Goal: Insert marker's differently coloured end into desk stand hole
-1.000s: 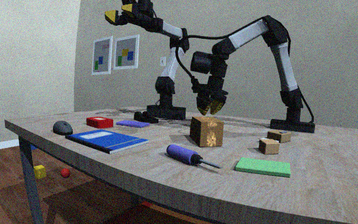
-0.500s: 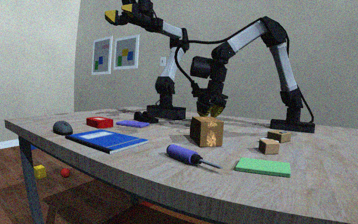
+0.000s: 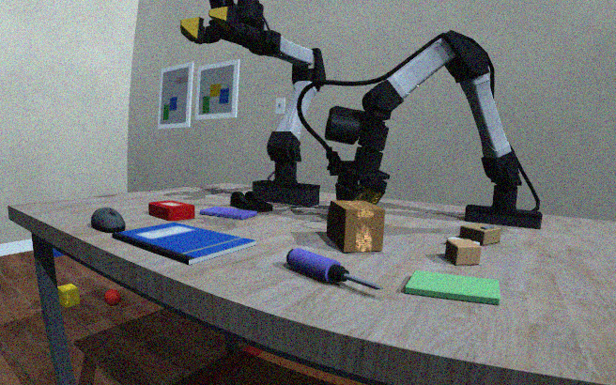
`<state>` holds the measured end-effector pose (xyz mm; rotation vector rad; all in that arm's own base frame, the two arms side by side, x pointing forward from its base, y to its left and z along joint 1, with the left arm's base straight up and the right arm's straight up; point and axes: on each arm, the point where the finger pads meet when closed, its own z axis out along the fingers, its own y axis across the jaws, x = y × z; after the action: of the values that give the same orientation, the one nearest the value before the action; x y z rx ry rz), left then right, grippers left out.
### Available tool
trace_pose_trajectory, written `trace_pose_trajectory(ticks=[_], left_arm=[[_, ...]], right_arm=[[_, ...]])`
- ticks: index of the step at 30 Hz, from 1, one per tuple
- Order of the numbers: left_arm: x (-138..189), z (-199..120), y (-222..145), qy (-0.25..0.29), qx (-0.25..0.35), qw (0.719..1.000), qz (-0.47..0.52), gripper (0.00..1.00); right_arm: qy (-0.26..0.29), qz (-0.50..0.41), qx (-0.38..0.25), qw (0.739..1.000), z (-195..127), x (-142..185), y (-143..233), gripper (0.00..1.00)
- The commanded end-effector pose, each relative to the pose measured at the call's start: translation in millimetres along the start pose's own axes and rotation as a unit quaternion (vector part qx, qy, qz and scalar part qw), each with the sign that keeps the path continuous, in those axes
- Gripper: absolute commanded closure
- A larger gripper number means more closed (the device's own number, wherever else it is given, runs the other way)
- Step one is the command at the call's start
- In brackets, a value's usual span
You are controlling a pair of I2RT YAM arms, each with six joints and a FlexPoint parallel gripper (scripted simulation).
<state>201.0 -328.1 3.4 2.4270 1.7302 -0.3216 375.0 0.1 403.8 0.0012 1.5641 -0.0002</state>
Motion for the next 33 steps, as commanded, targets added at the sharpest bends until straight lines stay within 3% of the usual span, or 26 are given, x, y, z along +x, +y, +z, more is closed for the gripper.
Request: trace_pose_trajectory(ticks=[1, 9, 10, 14, 15, 30, 33], left_arm=[[-10, 6, 7, -0.011, -0.013, 1.0, 0.004, 0.5], [-9, 21, 7, -0.009, -0.01, 1.0, 0.003, 0.5], [-16, 1, 16, -0.024, -0.03, 0.999, 0.005, 0.5], [-19, -7, 18, -0.03, -0.038, 0.999, 0.006, 0.5], [-19, -7, 18, -0.03, -0.038, 0.999, 0.007, 1.0], [-14, -4, 9, -0.018, -0.021, 1.0, 0.005, 1.0], [-18, -16, 10, -0.023, -0.027, 0.999, 0.006, 1.0]], right_arm=[[-0.01, -0.003, -0.009, 1.0, -1, -5, 4, 0.0], [-0.01, -0.003, -0.009, 1.0, -1, -5, 4, 0.0], [-0.01, -0.003, -0.009, 1.0, -1, -5, 4, 0.0], [-0.01, -0.003, -0.009, 1.0, -1, -5, 4, 0.0], [-0.01, -0.003, -0.009, 1.0, -1, -5, 4, 0.0], [-0.01, -0.003, -0.009, 1.0, -1, -5, 4, 0.0], [-0.01, -0.003, -0.009, 1.0, -1, -5, 4, 0.0]])
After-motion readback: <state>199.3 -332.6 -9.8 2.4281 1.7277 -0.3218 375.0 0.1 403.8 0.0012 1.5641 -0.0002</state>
